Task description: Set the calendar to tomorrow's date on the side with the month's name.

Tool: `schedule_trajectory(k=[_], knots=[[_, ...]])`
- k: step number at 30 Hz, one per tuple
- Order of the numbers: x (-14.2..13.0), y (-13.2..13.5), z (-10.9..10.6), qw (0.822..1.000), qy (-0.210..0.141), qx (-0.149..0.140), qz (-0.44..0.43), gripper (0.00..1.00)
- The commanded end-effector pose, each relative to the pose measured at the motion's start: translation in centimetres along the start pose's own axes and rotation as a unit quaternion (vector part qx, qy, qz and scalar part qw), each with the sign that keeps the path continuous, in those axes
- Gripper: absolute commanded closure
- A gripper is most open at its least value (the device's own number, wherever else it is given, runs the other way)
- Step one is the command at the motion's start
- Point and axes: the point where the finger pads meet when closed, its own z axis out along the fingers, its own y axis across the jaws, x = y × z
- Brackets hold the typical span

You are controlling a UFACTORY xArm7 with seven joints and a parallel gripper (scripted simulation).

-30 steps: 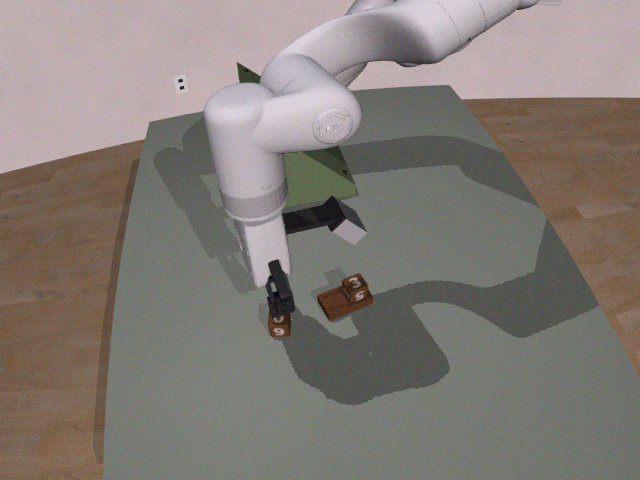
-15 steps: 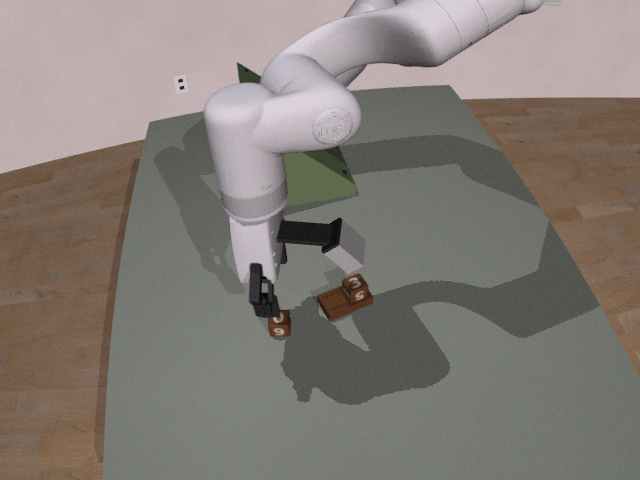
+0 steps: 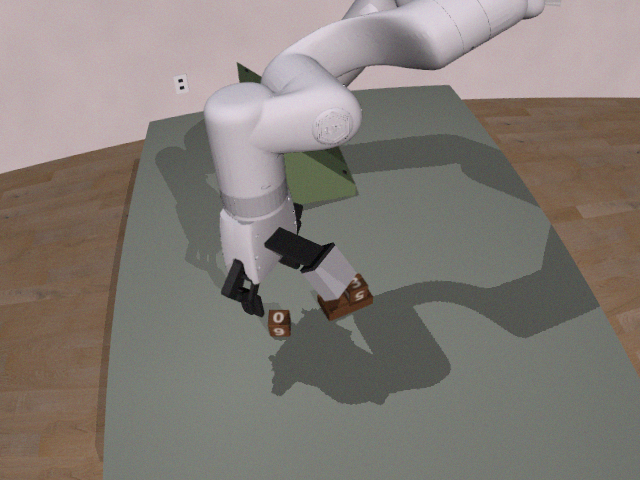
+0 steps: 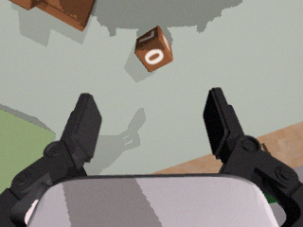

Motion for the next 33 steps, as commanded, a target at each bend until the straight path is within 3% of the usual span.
schedule_trajectory(k=[1,5,13,16,18,21,31,33], knots=[[0.00,0.16,-0.24,0.996,-0.003,0.000,0.087,0.00],[0.01,0.16,-0.25,0.992,-0.003,-0.001,0.125,0.00],[0.07,0.20,-0.32,0.967,-0.003,-0.002,0.255,0.00],[0.08,0.20,-0.32,0.966,-0.003,-0.002,0.260,0.00],[0.11,0.22,-0.35,0.949,-0.003,-0.003,0.316,0.00],[0.13,0.23,-0.37,0.940,-0.003,-0.003,0.342,0.00],[0.24,0.29,-0.47,0.880,-0.002,-0.004,0.475,0.00],[0.24,0.29,-0.47,0.880,-0.002,-0.004,0.475,0.00]])
